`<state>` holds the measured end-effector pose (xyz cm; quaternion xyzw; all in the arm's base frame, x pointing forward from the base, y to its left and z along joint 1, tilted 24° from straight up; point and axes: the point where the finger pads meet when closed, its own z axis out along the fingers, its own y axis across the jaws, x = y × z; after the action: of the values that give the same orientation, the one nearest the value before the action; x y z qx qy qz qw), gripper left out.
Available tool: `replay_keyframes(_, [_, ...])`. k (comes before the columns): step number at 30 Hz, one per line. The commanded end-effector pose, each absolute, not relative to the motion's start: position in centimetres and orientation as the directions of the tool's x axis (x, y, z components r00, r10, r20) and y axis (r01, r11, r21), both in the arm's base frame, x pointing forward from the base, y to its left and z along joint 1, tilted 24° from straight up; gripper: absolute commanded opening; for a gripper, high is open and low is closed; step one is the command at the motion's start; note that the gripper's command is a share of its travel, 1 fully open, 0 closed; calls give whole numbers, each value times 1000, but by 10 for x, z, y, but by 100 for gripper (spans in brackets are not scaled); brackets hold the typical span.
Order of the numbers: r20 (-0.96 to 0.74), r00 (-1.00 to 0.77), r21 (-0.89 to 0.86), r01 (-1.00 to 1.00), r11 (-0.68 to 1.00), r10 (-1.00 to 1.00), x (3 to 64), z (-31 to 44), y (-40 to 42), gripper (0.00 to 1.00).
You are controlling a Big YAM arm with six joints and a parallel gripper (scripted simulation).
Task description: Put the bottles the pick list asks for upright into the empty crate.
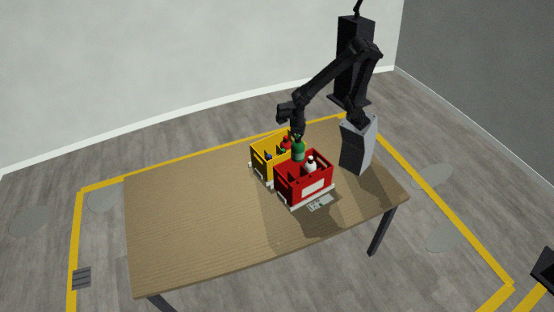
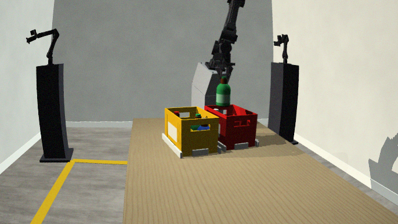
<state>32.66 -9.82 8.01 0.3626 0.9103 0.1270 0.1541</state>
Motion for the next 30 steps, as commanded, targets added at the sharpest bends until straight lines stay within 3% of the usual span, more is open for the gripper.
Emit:
replay_keyframes(1, [-234, -680, 357, 604, 712, 695, 331, 93, -94, 0])
replay_keyframes(30, [-239, -679, 358, 603, 713, 694, 332, 87, -91, 0])
